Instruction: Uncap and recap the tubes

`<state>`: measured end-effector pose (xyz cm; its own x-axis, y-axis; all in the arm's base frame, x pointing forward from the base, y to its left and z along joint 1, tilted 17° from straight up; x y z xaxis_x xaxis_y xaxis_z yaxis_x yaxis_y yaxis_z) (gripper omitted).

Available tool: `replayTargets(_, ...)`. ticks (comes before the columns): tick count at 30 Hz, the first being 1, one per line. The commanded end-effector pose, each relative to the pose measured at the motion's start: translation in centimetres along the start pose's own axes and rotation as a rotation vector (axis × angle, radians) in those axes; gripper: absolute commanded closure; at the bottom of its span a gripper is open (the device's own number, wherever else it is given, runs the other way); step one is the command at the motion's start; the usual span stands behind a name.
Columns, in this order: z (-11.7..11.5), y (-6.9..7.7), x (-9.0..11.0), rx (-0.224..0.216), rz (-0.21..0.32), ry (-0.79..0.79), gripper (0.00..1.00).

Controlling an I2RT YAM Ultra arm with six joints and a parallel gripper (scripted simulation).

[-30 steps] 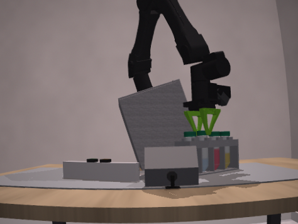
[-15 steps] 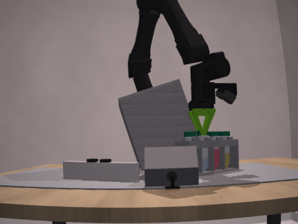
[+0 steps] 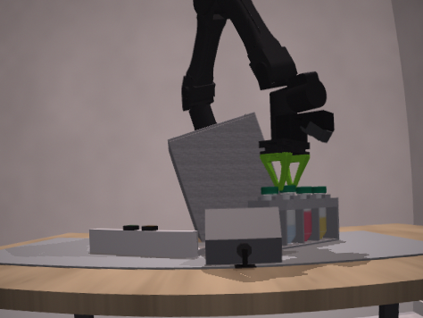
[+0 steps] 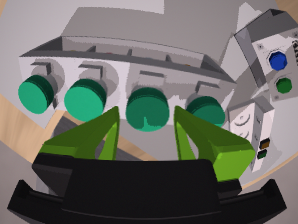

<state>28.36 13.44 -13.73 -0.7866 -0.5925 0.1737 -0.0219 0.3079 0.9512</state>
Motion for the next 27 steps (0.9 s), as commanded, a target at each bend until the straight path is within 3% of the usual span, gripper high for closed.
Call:
replayTargets(1, 0.08, 0.83, -0.86, 0.000, -0.031, -0.180, 0.51)
replayTargets(3, 0.08, 0.87, -0.90, -0.001, -0.032, -0.292, 0.51)
replayTargets(27, 0.05, 1.13, -1.09, -0.002, -0.032, -0.292, 0.51)
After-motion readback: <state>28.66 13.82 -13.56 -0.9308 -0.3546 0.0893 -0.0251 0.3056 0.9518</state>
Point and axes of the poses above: the point where the finger pads meet when closed, its own y axis back along the fingers, its own z axis across the jaws, x = y × z, the point moved 6 cm from there along y, back along the fingers, and after that the axes turned 10 degrees about -y, right-handed, at the moved point
